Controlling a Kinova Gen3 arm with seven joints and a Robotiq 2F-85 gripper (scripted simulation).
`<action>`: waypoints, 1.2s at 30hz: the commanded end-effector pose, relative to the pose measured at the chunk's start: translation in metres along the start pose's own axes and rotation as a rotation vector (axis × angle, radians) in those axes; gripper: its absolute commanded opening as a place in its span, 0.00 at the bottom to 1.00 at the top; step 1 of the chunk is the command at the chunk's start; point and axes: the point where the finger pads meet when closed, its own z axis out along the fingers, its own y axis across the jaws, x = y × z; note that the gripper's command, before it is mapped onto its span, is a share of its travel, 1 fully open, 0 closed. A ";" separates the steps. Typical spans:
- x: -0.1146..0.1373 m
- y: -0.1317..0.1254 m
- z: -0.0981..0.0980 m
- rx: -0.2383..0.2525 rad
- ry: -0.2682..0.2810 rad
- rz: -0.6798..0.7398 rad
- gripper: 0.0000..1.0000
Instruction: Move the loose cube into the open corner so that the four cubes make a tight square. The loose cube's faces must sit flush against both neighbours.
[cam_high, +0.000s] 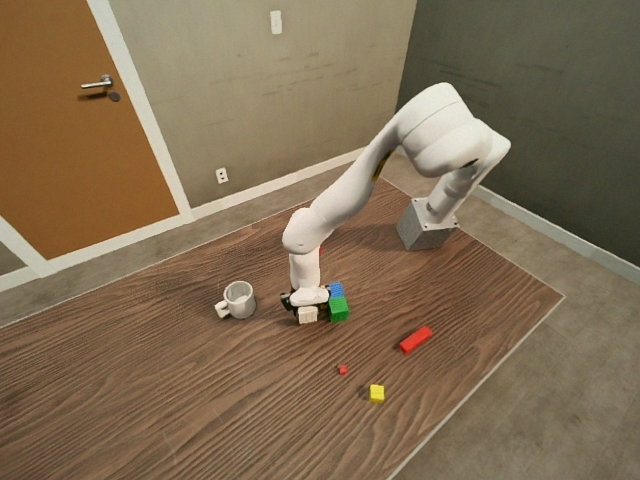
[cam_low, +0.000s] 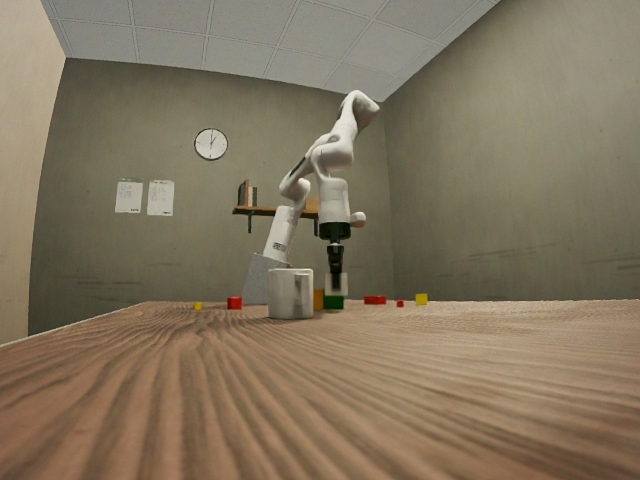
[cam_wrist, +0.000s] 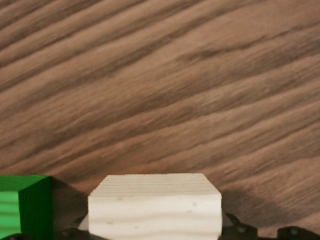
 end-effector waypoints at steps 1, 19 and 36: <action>0.000 0.003 0.004 -0.007 0.001 -0.004 0.10; 0.000 0.004 0.026 -0.008 0.001 -0.004 0.10; -0.001 0.004 0.034 -0.007 0.001 -0.004 0.10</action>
